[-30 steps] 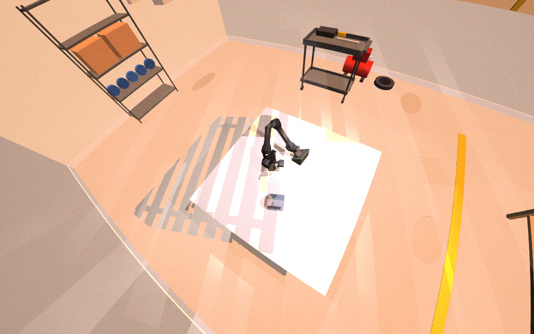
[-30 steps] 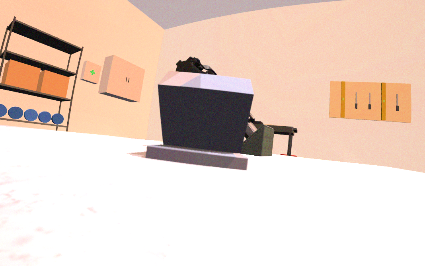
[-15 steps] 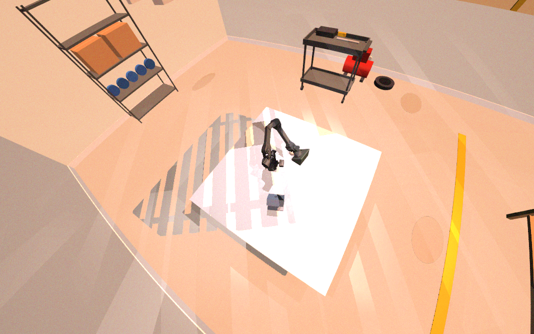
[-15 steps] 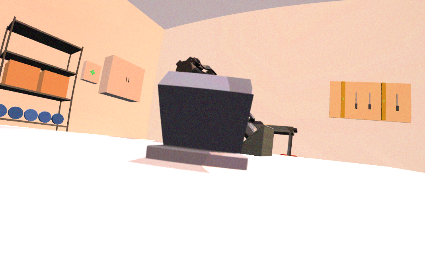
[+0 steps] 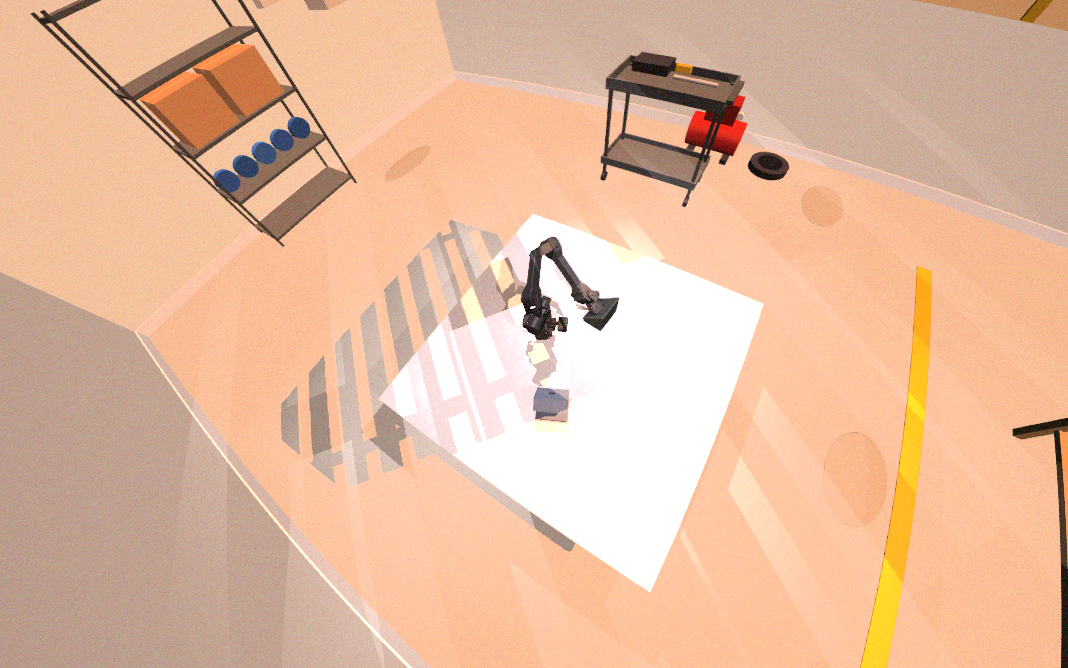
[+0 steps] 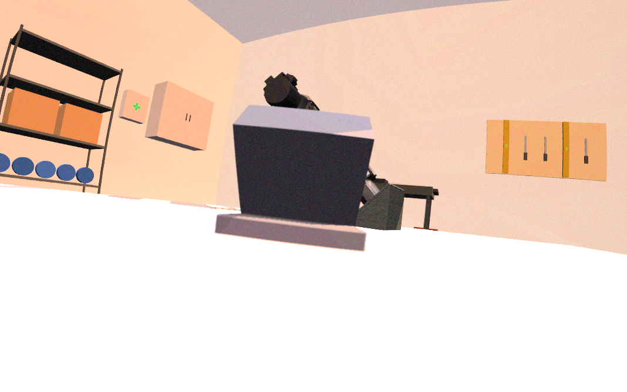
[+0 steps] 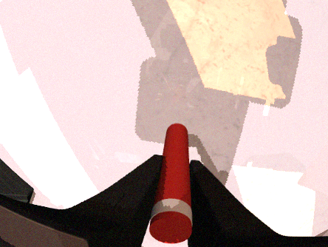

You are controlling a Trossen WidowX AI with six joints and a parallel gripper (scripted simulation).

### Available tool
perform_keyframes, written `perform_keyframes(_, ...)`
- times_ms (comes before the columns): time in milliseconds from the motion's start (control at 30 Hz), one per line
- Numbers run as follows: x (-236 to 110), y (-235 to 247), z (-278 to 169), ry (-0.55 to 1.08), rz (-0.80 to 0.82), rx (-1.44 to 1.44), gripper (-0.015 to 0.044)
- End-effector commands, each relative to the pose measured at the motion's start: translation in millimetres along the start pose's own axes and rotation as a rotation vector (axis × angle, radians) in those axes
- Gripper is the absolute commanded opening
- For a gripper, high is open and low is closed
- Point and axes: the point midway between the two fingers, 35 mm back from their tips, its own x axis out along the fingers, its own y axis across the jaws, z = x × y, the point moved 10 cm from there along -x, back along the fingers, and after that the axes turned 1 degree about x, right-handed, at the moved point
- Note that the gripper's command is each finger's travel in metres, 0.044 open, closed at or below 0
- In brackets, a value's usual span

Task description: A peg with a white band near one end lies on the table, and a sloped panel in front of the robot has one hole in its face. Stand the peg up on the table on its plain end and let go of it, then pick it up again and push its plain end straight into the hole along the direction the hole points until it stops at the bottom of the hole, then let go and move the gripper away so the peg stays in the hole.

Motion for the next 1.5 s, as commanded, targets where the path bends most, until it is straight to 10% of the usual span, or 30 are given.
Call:
perform_keyframes(0, -13.0, -0.1, 1.3, -0.004, 0.005, 0.003, 0.0)
perform_keyframes(1467, -48.9, 17.5, 25.5, -0.196, 0.032, -0.058, 0.0)
